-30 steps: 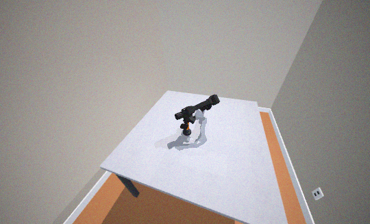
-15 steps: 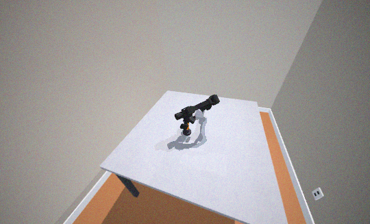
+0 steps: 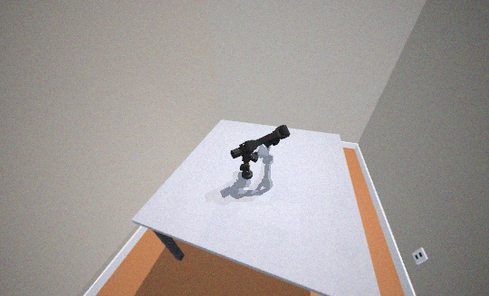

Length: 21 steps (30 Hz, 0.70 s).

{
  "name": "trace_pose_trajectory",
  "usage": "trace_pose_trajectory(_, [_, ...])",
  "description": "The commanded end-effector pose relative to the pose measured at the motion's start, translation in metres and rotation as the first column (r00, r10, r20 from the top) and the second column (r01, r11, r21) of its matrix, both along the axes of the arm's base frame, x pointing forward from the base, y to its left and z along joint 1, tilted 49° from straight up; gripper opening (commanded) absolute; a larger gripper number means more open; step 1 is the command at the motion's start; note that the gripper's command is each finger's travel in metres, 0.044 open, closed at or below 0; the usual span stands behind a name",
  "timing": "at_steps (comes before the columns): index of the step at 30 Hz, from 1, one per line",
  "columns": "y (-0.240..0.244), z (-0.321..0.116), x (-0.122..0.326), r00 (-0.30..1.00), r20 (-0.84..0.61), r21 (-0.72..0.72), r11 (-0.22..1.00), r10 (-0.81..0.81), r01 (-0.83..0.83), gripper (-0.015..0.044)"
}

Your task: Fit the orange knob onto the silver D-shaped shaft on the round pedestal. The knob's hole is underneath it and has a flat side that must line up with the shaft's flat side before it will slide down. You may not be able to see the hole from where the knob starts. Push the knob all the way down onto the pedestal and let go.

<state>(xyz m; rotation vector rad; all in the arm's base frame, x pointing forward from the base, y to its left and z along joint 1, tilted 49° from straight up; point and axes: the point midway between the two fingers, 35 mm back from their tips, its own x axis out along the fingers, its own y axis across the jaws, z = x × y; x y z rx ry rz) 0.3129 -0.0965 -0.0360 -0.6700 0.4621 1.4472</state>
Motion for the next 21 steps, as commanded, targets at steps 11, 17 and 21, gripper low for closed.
trace_pose_trajectory(11, [0.0016,-0.001,-0.0026,1.0,0.022,-0.005,1.0,0.015,-0.015,0.0])
trace_pose_trajectory(17, [0.0022,-0.0016,-0.0028,1.0,0.022,-0.005,1.0,0.015,-0.015,0.0])
trace_pose_trajectory(21, [0.0027,-0.0023,-0.0017,1.0,0.022,-0.005,1.0,0.015,-0.015,0.0])
